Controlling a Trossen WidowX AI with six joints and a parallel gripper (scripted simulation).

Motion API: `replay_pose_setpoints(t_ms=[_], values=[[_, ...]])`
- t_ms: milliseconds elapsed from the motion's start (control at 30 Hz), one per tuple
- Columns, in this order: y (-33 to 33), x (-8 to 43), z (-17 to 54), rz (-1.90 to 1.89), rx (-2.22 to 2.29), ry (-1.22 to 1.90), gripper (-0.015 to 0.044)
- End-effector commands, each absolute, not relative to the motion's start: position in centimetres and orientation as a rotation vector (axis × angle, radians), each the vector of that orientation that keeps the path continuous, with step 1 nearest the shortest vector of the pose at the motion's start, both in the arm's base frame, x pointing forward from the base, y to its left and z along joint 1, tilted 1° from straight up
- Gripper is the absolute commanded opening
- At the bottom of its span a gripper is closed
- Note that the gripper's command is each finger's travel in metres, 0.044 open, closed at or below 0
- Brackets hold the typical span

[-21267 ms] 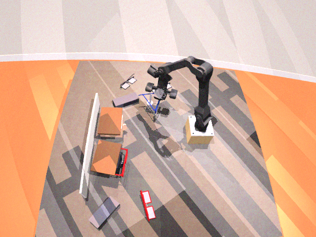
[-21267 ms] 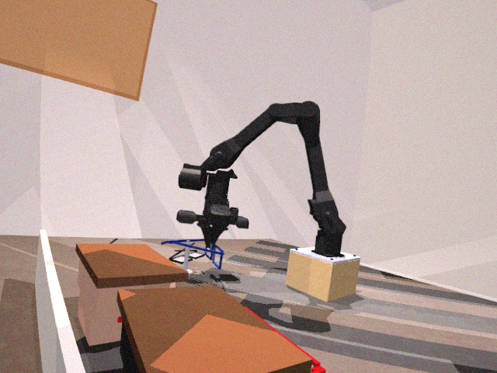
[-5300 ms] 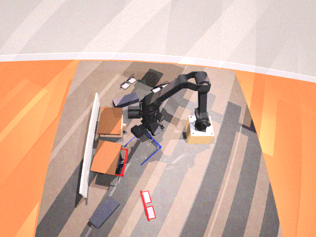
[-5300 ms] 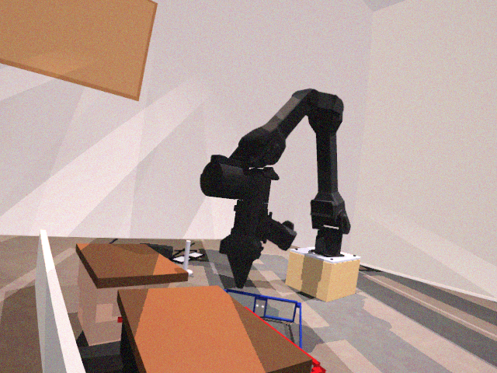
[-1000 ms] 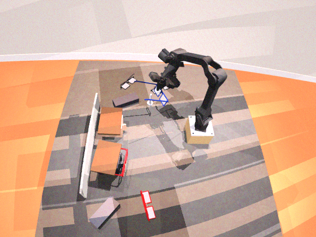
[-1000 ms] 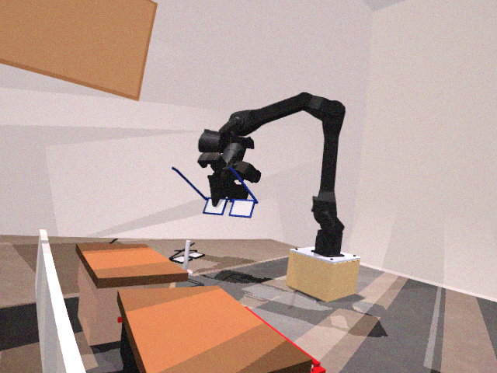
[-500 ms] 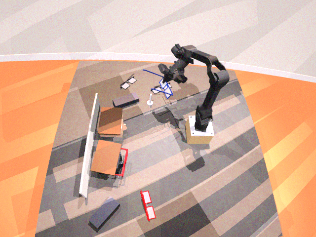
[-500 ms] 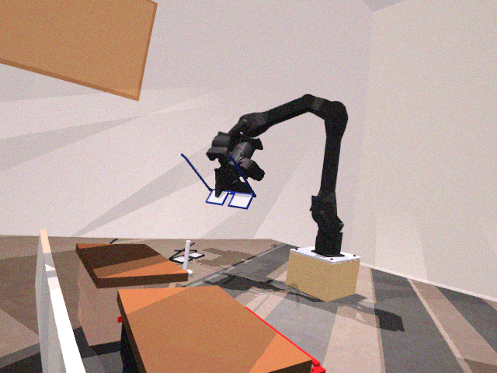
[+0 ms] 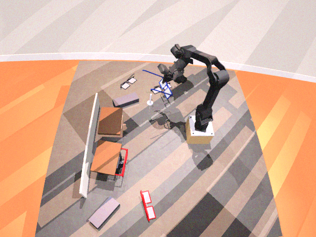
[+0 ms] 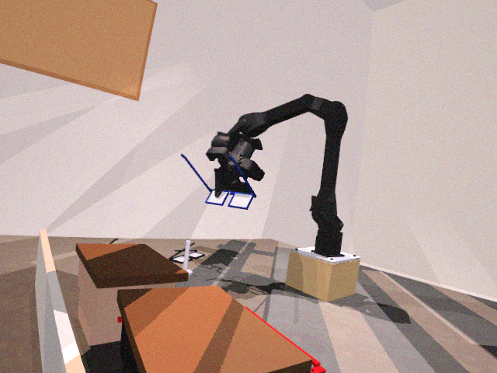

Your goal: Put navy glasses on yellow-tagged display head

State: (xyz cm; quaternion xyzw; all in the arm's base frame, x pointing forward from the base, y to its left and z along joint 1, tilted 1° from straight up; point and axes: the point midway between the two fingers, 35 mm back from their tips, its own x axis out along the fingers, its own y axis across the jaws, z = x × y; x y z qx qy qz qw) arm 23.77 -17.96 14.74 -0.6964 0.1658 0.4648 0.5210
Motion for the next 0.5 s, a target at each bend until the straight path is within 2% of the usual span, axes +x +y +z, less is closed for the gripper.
replay_pose_setpoints(t_ms=[0,467], values=[[-18.0,23.7,14.7,1.115,-1.666,0.402,0.0000],[-16.4,24.5,13.8,1.166,-1.607,0.443,0.0000]])
